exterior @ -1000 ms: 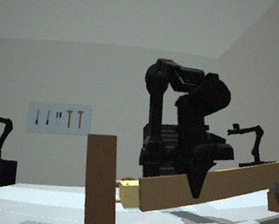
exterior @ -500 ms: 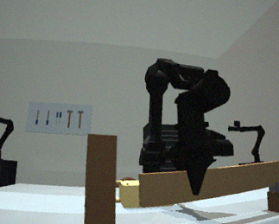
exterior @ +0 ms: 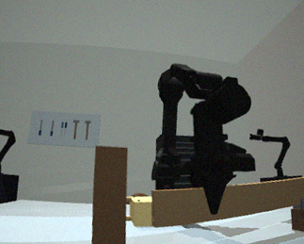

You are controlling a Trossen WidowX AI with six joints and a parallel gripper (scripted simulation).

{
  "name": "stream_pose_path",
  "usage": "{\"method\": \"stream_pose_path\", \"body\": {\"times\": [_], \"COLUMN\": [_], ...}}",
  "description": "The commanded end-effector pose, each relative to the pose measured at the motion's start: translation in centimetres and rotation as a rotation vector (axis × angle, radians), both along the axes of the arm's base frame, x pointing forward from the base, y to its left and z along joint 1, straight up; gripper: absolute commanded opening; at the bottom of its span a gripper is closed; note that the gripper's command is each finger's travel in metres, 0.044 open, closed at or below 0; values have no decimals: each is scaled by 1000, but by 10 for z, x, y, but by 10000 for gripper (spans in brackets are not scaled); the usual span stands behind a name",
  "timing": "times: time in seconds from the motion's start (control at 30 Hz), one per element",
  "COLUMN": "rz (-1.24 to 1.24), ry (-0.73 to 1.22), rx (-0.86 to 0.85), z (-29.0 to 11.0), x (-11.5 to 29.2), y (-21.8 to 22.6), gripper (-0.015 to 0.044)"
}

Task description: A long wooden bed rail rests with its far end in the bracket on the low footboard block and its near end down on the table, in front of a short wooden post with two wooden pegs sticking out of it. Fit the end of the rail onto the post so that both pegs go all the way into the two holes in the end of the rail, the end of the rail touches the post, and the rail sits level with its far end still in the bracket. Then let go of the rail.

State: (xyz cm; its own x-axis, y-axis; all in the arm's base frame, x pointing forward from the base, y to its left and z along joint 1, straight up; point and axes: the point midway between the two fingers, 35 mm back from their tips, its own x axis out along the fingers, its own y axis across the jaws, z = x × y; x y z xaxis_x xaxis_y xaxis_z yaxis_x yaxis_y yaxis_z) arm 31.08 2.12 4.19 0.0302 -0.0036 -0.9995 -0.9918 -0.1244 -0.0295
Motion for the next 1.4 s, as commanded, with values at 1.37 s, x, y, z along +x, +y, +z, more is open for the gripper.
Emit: {"method": "stream_pose_path", "body": {"times": [1.37], "rz": [-5], "ry": [-2], "rx": [7], "z": [-2], "x": [-2], "y": [-2], "gripper": [0]}}
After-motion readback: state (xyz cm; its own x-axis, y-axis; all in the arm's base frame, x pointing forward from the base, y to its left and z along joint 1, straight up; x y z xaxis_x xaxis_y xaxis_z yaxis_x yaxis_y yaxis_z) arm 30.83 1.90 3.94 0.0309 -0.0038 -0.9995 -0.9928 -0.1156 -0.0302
